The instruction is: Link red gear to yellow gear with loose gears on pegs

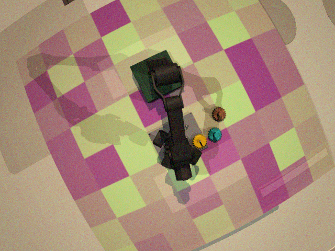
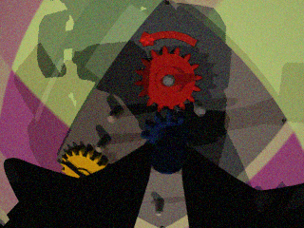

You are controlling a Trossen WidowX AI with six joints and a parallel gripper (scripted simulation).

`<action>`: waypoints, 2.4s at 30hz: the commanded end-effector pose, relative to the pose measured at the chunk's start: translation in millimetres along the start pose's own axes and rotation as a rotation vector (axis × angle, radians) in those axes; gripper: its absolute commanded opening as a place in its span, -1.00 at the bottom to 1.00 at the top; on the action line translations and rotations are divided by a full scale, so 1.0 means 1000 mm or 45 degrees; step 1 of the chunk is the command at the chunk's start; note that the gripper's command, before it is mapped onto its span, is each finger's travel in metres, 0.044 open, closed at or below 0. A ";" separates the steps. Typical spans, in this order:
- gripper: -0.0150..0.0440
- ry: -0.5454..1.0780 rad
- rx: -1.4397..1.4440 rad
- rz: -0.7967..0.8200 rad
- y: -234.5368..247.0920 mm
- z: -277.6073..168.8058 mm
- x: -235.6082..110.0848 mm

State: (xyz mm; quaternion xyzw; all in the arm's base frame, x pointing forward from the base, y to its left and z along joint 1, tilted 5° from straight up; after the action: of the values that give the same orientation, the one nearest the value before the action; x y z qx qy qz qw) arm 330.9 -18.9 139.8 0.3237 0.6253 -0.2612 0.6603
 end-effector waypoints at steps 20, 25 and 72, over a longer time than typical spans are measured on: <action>-0.49 0.004 0.130 0.002 0.000 -0.001 0.008; -0.49 0.004 -0.055 0.002 0.000 -0.001 0.009; 1.00 0.017 -1.716 0.034 0.086 -0.214 -0.031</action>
State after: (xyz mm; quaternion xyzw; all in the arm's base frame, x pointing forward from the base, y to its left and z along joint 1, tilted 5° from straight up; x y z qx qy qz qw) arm 258.9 190.5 175.8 -0.1237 0.6612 0.1735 0.7193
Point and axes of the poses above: the point midway between the two fingers, 35 mm back from their tips, its own x axis out along the fingers, its own y axis across the jaws, z = x × y, the point moved 8 cm from there along -x, back along the fingers, and after that the axes turned 4 degrees about x, right-handed, at the moved point
